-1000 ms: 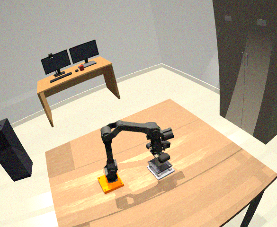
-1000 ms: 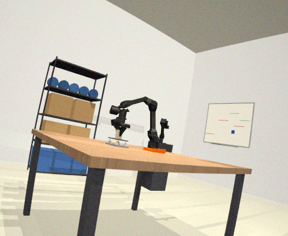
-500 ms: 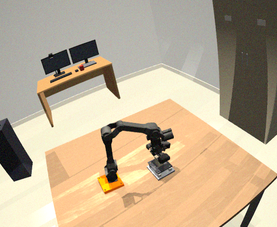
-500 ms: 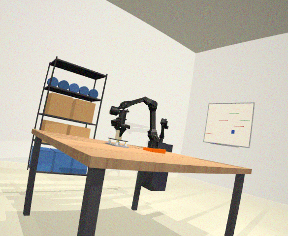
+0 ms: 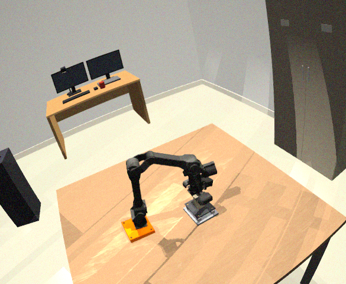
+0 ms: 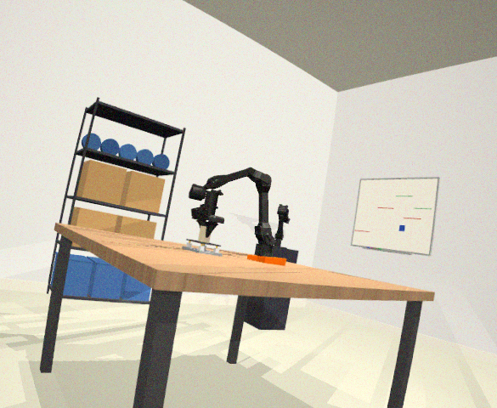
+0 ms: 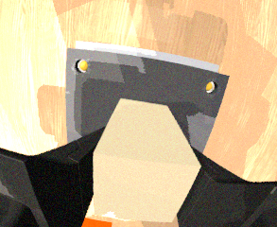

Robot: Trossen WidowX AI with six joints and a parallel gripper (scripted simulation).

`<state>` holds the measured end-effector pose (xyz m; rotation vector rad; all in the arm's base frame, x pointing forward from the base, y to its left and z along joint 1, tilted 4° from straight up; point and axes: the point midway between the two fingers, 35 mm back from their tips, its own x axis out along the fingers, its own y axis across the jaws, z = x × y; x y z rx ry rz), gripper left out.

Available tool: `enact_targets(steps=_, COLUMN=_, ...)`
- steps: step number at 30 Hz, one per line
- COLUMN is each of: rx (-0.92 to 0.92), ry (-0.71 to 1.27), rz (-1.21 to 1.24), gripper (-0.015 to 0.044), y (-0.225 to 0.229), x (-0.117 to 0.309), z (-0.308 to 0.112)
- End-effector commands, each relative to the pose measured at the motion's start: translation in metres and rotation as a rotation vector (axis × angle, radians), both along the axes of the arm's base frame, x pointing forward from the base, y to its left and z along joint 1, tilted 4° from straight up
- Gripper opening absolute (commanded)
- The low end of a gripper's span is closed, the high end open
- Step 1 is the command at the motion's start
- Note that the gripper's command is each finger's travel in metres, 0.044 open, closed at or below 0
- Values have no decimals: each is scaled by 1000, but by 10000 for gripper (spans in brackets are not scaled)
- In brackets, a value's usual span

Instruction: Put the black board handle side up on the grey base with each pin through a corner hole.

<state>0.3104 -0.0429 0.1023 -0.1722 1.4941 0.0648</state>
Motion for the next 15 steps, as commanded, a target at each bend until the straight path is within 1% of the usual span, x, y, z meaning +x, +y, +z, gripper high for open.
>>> enact_targets(steps=1, rx=0, ry=3, rz=-1, gripper=0, y=0, x=-1, z=-2)
enact_targets(steps=15, rx=0, ry=0, rz=0, gripper=368, y=0, x=0, z=0)
